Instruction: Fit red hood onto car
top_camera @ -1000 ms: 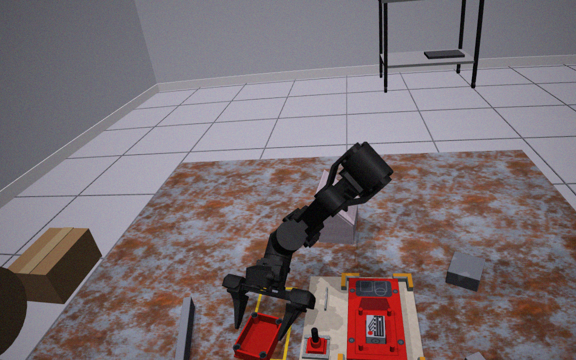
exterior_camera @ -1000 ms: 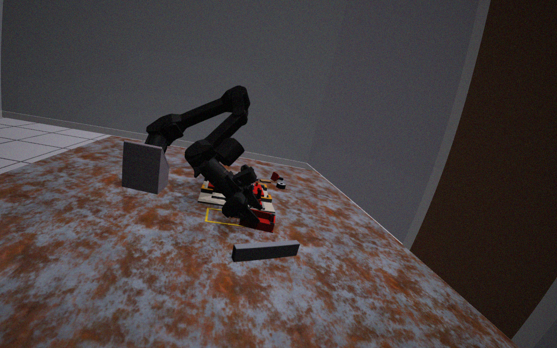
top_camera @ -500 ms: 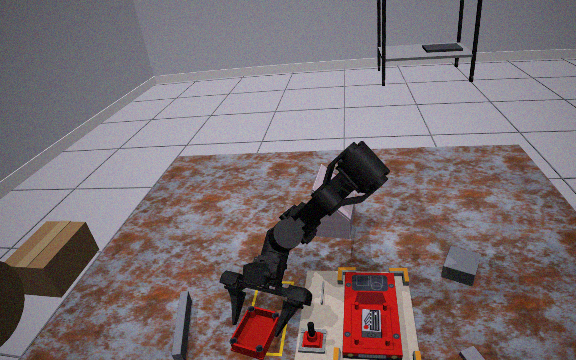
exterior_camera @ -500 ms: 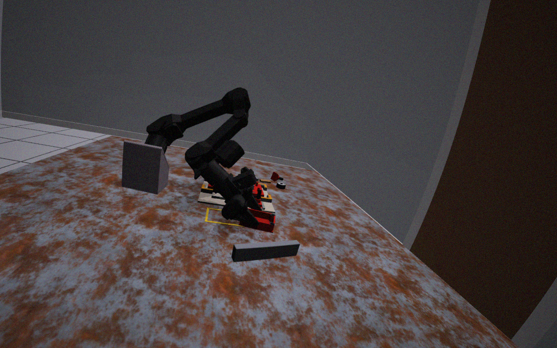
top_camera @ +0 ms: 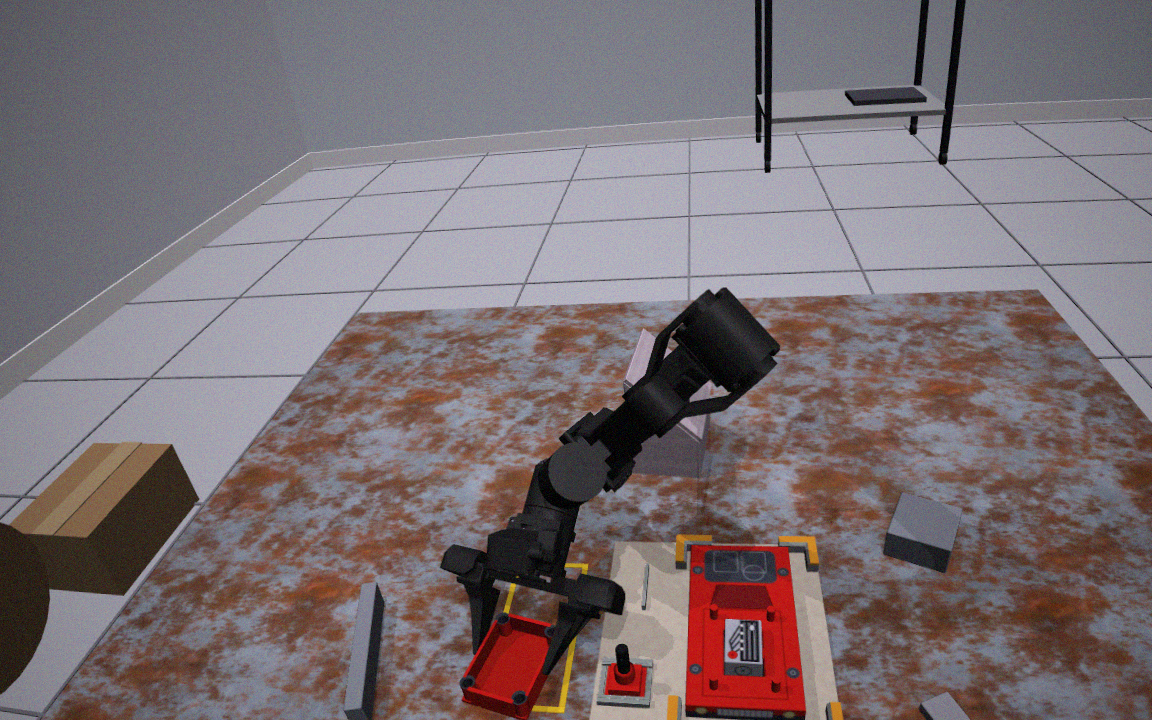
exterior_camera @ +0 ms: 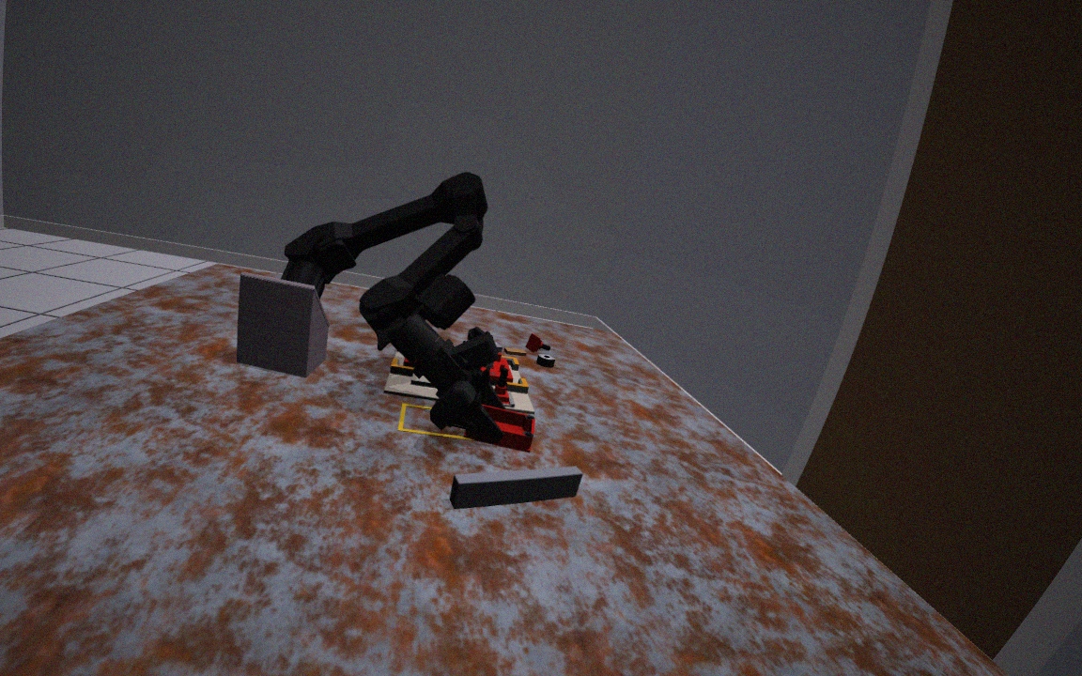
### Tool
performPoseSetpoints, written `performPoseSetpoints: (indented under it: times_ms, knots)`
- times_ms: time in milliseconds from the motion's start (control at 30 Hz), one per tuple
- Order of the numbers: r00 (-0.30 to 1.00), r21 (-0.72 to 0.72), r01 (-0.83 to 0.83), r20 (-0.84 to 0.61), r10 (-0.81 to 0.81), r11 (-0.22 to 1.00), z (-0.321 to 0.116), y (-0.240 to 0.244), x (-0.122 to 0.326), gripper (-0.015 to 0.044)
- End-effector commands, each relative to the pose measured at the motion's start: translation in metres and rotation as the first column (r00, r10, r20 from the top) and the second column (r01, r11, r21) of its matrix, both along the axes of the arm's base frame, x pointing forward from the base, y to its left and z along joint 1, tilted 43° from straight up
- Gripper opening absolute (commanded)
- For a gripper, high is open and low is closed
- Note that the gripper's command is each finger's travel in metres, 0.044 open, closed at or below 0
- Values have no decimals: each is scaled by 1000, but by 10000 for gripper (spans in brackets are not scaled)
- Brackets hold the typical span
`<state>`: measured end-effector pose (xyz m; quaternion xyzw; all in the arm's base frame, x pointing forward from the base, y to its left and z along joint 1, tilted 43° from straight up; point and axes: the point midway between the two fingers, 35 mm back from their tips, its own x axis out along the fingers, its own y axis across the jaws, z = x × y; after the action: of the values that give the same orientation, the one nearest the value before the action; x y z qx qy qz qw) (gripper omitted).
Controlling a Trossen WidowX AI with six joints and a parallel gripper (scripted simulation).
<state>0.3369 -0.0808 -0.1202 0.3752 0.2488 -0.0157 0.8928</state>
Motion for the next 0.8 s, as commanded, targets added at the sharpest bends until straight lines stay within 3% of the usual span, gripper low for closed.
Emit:
performPoseSetpoints:
  times_ms: [0,200,533,767]
  knots:
    - [1000,0,0,0,0,1000,0,0,0,315]
    - [1000,0,0,0,0,1000,0,0,0,275]
    - [1000,-2,-1,-2,1,1000,12,-13,0,12]
    - [1000,-4,-1,-3,1,1000,24,-25,-1,0]
